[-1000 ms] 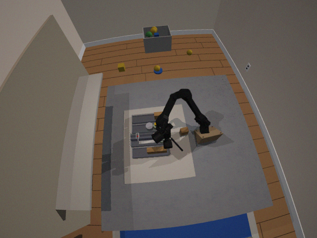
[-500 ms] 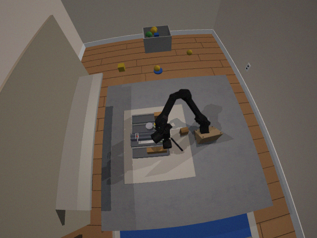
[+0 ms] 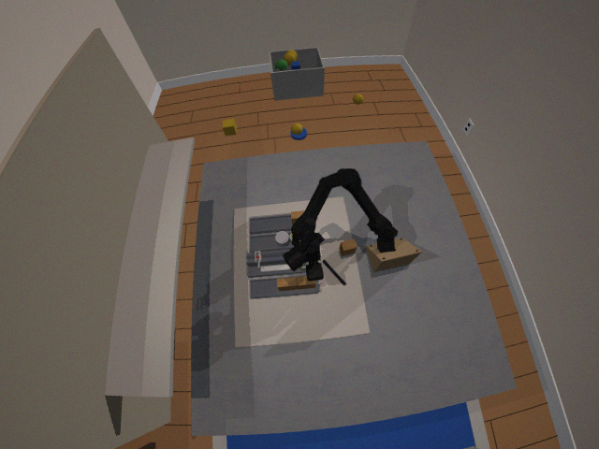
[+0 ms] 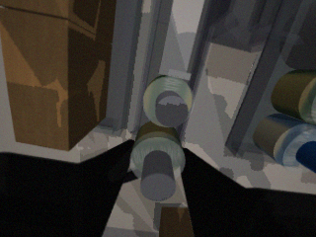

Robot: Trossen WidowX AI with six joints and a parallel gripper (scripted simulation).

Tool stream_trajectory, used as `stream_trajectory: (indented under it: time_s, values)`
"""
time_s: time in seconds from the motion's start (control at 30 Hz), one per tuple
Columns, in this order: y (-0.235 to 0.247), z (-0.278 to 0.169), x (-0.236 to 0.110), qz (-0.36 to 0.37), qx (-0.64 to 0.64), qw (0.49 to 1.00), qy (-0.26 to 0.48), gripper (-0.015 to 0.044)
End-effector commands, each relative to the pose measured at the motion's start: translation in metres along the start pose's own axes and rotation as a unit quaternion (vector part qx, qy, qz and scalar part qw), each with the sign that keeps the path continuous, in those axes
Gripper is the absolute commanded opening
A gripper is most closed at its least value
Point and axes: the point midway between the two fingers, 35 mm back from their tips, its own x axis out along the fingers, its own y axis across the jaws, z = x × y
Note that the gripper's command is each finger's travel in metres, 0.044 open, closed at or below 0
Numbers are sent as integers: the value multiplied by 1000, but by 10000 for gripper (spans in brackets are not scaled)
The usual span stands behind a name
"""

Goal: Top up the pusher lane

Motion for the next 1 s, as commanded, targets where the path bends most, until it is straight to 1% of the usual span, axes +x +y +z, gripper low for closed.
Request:
stream_trajectory:
  time_s: [0.0, 0.97]
  values:
    - [-2, 12, -6, -1, 9, 1000, -16, 0]
    - [-4, 21, -8, -2, 9, 1000, -16, 0]
